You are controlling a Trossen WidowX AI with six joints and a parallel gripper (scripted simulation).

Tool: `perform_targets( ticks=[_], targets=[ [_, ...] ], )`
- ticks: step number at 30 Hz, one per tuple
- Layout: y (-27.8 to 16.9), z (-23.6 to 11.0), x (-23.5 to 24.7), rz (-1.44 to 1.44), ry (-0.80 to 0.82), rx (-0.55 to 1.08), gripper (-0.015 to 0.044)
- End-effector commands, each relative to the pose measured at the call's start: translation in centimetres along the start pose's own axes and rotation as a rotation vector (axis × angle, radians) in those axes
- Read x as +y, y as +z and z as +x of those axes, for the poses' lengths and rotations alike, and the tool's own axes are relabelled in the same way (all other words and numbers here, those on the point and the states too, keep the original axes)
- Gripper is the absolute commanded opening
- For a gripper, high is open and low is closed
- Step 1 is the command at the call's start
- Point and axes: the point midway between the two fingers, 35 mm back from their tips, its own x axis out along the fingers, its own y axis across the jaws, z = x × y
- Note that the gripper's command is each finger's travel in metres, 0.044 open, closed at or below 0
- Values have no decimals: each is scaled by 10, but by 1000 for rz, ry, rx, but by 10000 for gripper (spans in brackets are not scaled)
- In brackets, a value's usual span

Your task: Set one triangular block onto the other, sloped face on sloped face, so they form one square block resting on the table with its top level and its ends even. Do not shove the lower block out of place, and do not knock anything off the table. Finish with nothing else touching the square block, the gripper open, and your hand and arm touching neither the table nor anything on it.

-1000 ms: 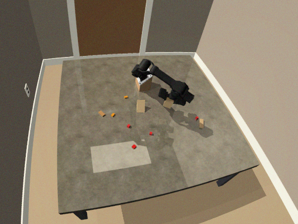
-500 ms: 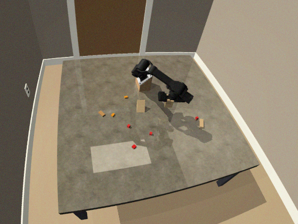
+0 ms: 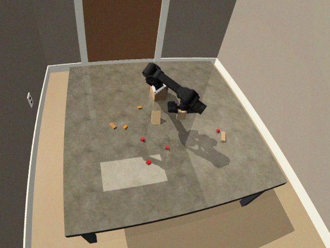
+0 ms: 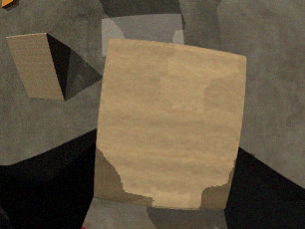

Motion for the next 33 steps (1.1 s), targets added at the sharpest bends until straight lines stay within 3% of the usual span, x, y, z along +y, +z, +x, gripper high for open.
perform_targets(
  ticks=[1,33],
  targets=[
    [-3,-10,19,2,-11,24,0],
    [-3,-46,141,-32,-39,129,0]
  ],
)
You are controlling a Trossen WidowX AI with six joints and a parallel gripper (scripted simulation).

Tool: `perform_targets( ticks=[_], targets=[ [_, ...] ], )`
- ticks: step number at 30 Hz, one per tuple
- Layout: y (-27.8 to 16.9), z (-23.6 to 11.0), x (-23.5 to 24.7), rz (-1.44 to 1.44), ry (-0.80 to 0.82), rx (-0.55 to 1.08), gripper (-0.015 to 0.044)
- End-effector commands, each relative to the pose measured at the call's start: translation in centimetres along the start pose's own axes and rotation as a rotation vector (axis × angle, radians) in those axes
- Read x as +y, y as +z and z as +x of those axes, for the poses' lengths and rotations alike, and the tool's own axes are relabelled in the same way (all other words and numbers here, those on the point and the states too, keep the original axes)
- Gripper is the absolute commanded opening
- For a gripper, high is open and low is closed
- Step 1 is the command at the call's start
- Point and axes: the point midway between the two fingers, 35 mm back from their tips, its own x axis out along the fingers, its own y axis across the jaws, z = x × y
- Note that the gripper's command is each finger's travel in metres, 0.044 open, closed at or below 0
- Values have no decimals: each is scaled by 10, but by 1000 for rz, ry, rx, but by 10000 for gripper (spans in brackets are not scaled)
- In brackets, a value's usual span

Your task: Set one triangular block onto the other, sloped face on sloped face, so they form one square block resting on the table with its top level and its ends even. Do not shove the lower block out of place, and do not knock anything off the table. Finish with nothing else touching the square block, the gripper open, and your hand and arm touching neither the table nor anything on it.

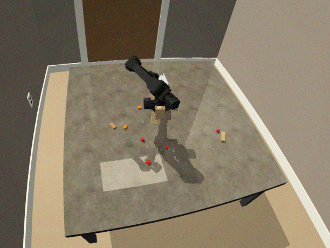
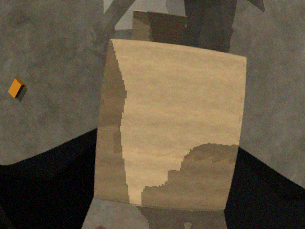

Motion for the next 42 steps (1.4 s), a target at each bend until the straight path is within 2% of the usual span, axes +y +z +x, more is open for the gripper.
perform_targets(
  ticks=[1,17,25,32,42],
  targets=[
    [2,-1,5,-12,4,5,0],
    [6,74,2,14,89,-161,0],
    [8,80,4,14,92,-168,0],
    [14,106,8,14,93,-168,0],
    [14,107,9,17,84,-169,0]
  ],
)
